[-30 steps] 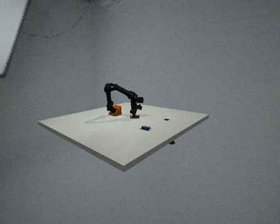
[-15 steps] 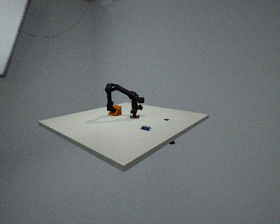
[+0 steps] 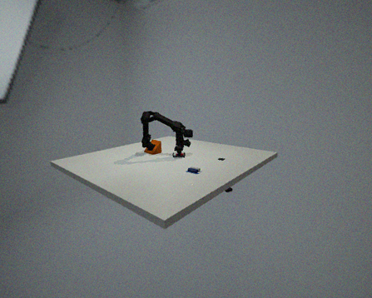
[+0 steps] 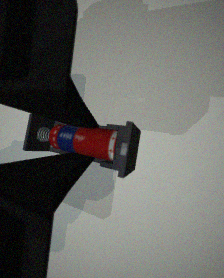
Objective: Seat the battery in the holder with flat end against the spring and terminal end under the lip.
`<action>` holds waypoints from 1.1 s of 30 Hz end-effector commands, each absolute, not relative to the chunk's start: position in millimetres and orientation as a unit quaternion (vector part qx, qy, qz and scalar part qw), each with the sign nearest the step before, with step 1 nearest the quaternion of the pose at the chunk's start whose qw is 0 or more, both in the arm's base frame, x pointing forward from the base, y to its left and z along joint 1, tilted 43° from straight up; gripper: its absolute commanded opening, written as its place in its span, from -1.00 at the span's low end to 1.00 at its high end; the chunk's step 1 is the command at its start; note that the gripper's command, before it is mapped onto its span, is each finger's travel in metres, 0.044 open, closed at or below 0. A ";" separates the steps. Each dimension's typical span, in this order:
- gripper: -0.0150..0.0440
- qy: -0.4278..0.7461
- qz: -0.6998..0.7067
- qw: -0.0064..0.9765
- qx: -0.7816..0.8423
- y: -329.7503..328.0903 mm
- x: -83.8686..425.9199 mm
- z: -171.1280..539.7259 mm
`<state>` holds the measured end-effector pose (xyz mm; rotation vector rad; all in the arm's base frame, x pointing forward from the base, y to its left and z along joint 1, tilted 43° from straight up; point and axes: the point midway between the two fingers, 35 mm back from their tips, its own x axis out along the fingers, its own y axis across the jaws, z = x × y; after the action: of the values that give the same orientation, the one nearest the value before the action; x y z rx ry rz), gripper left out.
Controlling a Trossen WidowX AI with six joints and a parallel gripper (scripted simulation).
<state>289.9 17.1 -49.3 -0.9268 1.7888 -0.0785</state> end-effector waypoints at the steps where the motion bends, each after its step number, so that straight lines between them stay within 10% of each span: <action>1: -0.24 0.750 -0.034 0.535 -0.388 16.9 291.1 -49.5; 23: 0.11 0.750 -0.033 0.535 -0.387 27.3 292.0 -38.3; 33: 1.00 0.750 -0.032 0.536 -0.387 72.3 297.7 11.1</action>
<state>297.0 57.3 -5.6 -0.9336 1.7887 -0.0763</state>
